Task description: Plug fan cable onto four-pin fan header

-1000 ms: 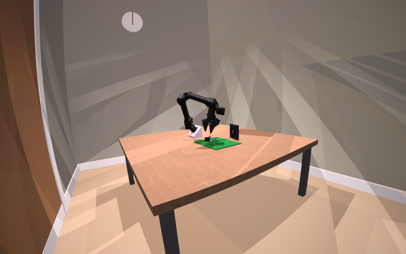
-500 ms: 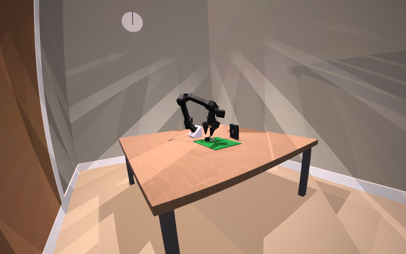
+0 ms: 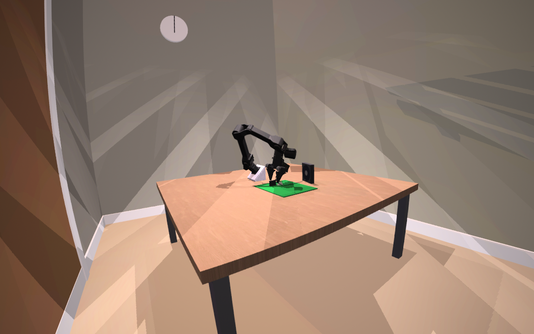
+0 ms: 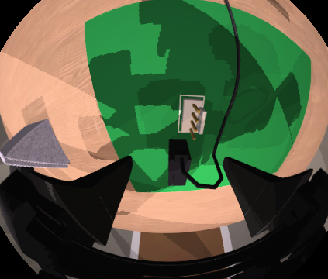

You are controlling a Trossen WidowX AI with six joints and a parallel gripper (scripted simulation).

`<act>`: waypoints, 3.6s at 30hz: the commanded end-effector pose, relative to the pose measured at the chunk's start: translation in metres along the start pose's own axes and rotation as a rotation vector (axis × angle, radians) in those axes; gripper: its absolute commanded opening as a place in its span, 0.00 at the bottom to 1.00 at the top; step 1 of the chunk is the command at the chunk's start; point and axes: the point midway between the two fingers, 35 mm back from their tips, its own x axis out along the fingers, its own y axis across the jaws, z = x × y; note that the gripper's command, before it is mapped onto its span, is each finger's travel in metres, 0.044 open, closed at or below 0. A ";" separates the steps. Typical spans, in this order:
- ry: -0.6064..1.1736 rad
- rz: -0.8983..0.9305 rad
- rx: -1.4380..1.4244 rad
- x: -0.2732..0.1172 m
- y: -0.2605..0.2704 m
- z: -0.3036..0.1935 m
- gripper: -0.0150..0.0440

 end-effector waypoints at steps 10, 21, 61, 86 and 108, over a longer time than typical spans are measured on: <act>0.001 0.001 -0.001 0.002 0.000 0.000 0.69; 0.001 0.001 -0.001 0.002 0.000 0.000 0.53; -0.002 -0.001 -0.010 -0.071 -0.001 -0.016 0.25; -0.115 0.037 0.364 -0.094 -0.034 -0.024 0.25; -0.254 0.111 0.777 -0.090 -0.075 -0.031 0.25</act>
